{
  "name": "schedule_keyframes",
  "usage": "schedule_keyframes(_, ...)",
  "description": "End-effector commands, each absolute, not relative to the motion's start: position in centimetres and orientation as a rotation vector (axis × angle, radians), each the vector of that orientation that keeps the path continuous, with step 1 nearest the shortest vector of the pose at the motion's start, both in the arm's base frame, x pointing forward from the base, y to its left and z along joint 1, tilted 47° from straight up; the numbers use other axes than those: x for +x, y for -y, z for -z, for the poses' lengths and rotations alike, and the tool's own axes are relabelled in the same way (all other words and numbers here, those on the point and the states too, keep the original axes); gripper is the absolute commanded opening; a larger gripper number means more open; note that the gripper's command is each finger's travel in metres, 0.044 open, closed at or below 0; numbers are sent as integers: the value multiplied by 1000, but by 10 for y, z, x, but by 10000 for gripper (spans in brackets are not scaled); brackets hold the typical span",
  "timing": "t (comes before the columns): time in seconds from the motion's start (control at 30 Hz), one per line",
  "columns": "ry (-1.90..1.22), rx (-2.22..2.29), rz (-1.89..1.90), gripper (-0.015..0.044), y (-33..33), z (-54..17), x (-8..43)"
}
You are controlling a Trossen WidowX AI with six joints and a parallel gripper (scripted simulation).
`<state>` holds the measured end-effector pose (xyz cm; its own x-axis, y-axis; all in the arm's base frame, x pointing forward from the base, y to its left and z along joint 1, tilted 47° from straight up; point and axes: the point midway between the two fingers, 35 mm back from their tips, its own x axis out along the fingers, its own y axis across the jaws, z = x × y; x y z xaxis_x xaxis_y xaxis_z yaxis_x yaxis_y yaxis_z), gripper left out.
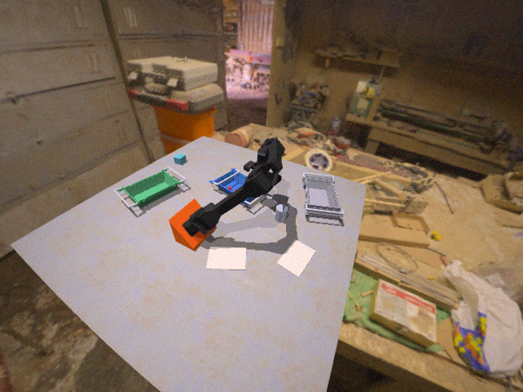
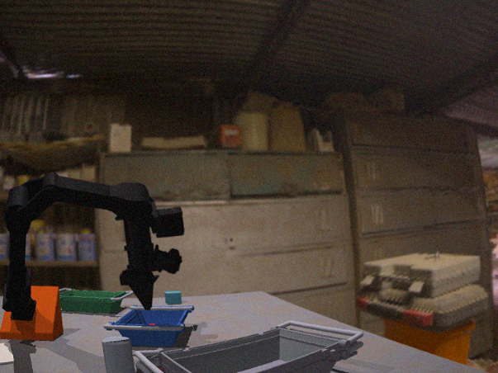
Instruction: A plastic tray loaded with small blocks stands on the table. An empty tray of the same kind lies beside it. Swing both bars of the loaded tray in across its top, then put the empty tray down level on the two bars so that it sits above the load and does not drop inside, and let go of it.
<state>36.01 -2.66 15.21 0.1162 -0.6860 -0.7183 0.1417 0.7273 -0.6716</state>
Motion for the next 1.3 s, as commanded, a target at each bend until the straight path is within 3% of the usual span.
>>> schedule_keyframes(0.0,-1354,-505,736,87,42,-159,343)
schedule_keyframes(0.77,-1352,-507,738,87,86,-119,346)
schedule_keyframes(1.27,-1353,-505,736,87,46,-123,348)
